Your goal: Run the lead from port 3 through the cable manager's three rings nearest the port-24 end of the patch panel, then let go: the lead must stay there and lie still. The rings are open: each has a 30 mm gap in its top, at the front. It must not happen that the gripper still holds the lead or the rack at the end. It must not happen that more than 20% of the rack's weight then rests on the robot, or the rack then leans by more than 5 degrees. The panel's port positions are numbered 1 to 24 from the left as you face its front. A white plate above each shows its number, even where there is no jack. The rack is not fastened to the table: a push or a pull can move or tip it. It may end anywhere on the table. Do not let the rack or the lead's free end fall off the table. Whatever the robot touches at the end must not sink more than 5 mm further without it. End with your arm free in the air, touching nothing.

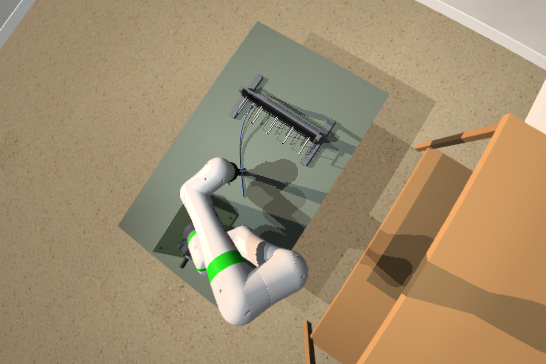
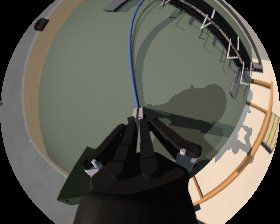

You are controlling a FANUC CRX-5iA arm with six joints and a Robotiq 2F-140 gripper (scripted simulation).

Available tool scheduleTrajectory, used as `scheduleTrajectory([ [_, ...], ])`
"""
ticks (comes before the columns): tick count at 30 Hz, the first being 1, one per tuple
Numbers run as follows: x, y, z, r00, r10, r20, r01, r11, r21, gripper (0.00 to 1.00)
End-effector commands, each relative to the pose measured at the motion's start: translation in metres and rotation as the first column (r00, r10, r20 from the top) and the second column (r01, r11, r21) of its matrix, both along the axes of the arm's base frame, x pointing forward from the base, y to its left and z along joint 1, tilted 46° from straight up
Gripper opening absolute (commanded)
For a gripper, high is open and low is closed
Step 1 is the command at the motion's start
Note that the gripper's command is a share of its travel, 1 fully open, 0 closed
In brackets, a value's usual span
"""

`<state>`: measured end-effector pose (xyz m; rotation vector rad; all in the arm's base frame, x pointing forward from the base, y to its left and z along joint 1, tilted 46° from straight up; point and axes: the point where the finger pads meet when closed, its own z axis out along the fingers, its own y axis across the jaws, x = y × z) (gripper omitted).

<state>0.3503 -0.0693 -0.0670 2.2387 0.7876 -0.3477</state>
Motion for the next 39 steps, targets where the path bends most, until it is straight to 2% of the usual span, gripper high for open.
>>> scheduleTrajectory([
  [1, 0.0001, 0.0002, 0.0000, 1.000, 0.000, 0.000, 0.000, 1.000, 0.000, 0.00],
  [39, 0.0002, 0.0034, 0.0031, 1.000, 0.000, 0.000, 0.000, 1.000, 0.000, 0.00],
])
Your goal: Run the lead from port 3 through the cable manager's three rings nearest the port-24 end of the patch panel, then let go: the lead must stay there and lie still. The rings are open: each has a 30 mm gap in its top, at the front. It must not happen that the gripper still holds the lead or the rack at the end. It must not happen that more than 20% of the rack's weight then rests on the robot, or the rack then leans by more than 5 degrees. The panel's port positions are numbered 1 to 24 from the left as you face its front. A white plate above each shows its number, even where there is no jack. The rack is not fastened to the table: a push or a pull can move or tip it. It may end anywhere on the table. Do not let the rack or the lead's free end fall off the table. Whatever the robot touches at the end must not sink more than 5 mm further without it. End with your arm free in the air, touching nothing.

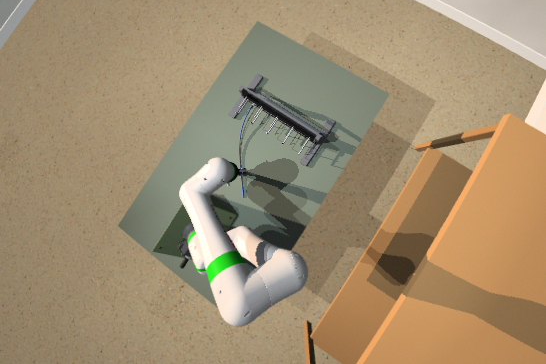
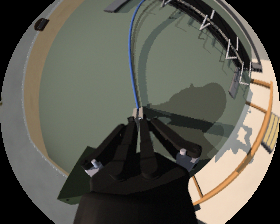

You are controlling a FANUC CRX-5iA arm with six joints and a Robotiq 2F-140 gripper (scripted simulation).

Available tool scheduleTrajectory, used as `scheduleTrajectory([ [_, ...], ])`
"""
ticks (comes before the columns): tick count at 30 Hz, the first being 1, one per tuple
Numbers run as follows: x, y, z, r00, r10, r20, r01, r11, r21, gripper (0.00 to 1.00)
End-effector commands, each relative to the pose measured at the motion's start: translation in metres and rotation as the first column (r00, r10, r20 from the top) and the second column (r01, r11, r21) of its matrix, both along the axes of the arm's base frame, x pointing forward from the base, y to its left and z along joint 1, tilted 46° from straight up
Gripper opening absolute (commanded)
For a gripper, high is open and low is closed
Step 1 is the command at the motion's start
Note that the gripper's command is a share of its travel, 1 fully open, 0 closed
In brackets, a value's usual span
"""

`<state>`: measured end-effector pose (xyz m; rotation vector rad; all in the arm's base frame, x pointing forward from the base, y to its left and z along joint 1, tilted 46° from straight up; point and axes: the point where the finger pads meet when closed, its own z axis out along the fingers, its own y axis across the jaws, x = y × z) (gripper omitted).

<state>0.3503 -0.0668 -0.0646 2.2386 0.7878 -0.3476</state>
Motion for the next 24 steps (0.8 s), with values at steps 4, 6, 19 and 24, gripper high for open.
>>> scheduleTrajectory([
  [4, 0.000, 0.003, 0.003, 1.000, 0.000, 0.000, 0.000, 1.000, 0.000, 0.00],
  [6, 0.000, 0.005, 0.004, 1.000, 0.000, 0.000, 0.000, 1.000, 0.000, 0.00],
  [19, 0.000, 0.014, 0.014, 1.000, 0.000, 0.000, 0.000, 1.000, 0.000, 0.00],
  [24, 0.000, 0.018, 0.018, 1.000, 0.000, 0.000, 0.000, 1.000, 0.000, 0.00],
])
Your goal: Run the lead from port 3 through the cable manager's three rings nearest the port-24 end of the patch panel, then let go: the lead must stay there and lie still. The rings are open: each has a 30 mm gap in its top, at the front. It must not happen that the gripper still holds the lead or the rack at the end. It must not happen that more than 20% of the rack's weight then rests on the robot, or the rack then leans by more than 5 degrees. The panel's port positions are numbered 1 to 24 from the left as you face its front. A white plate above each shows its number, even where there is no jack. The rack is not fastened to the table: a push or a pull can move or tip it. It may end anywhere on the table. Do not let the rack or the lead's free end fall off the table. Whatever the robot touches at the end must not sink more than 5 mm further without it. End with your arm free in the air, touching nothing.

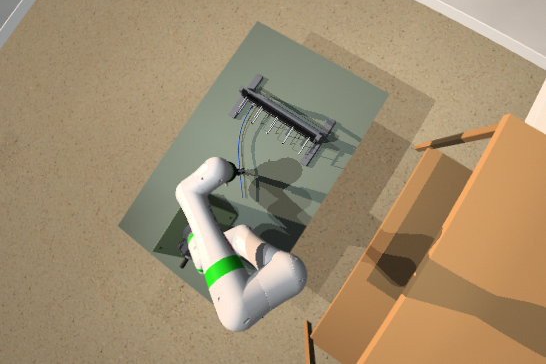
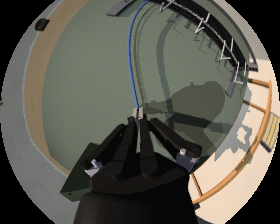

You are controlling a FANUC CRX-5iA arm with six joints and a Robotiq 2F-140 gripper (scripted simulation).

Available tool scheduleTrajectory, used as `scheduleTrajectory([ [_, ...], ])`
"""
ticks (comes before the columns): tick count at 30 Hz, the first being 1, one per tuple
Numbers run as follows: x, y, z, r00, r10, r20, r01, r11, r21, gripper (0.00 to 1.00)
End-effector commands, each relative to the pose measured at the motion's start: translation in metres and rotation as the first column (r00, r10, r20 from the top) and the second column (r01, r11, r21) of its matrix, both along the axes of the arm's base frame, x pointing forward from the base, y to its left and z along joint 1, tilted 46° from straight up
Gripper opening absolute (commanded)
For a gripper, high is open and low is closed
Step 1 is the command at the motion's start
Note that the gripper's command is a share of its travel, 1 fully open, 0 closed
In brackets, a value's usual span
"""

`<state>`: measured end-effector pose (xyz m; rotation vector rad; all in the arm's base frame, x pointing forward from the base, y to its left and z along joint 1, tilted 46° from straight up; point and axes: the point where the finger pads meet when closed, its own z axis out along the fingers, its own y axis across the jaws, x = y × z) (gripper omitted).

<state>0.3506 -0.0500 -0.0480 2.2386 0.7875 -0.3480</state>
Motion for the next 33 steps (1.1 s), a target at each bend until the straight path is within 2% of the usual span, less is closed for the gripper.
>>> scheduleTrajectory([
  [1, 0.000, 0.002, 0.002, 1.000, 0.000, 0.000, 0.000, 1.000, 0.000, 0.00],
  [28, 0.001, 0.009, 0.010, 1.000, 0.002, -0.002, -0.002, 1.000, 0.000, 0.00],
  [31, 0.013, 0.009, 0.018, 0.999, 0.029, -0.028, -0.029, 1.000, 0.002, 0.00],
  [33, 0.030, 0.007, 0.032, 0.995, 0.067, -0.068, -0.067, 0.998, 0.004, 0.00],
])
